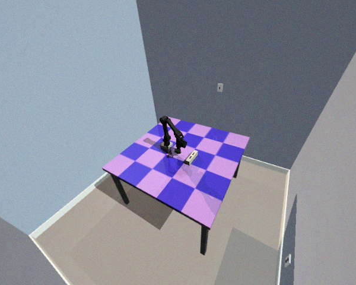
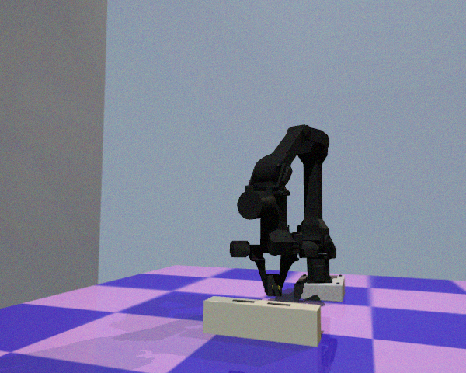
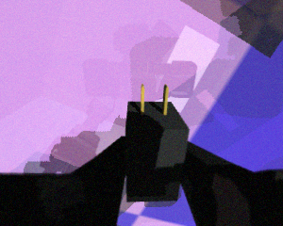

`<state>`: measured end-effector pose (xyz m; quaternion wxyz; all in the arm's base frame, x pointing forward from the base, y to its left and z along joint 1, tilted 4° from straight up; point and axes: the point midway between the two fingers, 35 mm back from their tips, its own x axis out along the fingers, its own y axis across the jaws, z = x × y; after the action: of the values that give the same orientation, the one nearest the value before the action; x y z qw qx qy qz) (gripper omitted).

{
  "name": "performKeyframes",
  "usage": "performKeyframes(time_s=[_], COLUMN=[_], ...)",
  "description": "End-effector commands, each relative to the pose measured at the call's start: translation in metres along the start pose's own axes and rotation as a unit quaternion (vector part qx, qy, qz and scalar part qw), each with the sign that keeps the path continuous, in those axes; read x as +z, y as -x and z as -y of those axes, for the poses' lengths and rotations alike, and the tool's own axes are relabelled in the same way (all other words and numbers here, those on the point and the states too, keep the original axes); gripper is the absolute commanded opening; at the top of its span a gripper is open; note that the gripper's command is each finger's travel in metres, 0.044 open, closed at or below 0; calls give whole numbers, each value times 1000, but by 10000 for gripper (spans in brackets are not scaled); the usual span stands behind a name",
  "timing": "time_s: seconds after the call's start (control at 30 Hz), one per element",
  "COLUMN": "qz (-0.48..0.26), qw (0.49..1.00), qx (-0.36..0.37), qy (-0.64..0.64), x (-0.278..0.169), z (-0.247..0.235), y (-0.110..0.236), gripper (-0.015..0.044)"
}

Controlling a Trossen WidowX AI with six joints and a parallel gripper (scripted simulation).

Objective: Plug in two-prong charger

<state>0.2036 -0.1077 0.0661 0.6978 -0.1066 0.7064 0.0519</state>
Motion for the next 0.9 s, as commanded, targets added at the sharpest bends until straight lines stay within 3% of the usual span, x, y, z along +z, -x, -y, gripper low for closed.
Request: performKeyframes(time_s=[0.0, 0.87], qz=[6, 7], qw=[999, 985], qx=[1, 11], qy=[-33, -174], x=[8, 33], z=[5, 25], y=[-2, -23], gripper=[0, 0])
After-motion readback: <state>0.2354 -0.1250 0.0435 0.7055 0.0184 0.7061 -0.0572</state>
